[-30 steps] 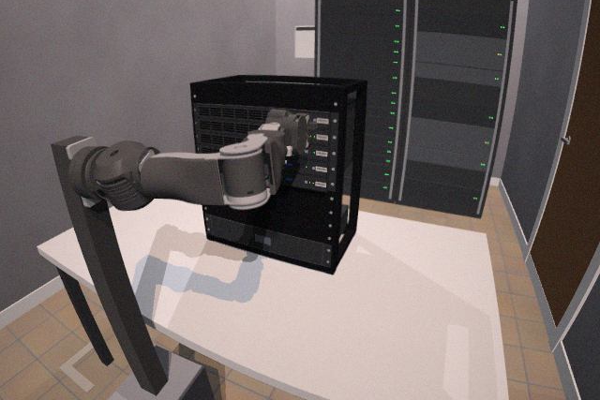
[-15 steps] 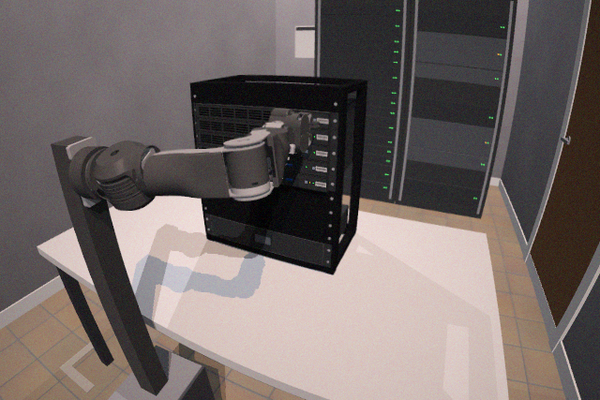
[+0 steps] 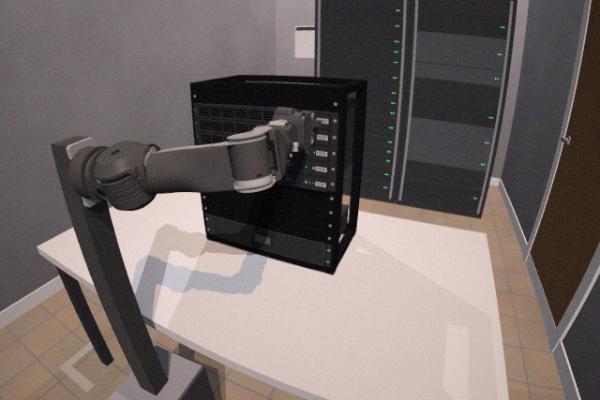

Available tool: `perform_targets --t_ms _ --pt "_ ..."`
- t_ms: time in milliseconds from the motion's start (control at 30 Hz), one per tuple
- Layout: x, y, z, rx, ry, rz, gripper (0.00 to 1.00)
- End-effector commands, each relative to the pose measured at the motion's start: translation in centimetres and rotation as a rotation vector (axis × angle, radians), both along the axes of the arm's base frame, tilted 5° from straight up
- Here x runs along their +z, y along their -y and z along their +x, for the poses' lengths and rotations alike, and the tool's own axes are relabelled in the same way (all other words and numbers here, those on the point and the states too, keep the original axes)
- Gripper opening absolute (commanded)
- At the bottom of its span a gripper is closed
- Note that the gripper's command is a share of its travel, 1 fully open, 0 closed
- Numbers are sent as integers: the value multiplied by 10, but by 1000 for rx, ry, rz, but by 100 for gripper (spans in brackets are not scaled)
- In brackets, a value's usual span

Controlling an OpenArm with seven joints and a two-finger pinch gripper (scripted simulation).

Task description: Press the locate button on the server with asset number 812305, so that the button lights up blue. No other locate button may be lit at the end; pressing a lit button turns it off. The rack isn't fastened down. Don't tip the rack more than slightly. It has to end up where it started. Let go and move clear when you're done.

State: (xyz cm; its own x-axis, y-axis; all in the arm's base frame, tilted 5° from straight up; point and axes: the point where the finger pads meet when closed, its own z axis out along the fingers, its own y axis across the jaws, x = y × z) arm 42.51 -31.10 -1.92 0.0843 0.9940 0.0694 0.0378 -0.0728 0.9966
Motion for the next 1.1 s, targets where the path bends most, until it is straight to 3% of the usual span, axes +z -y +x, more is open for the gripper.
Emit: perform_targets --t_ms 0,1067 --pt "3 -1 1 4 11 4 0" --pt "2 1 18 4 11 4 0"
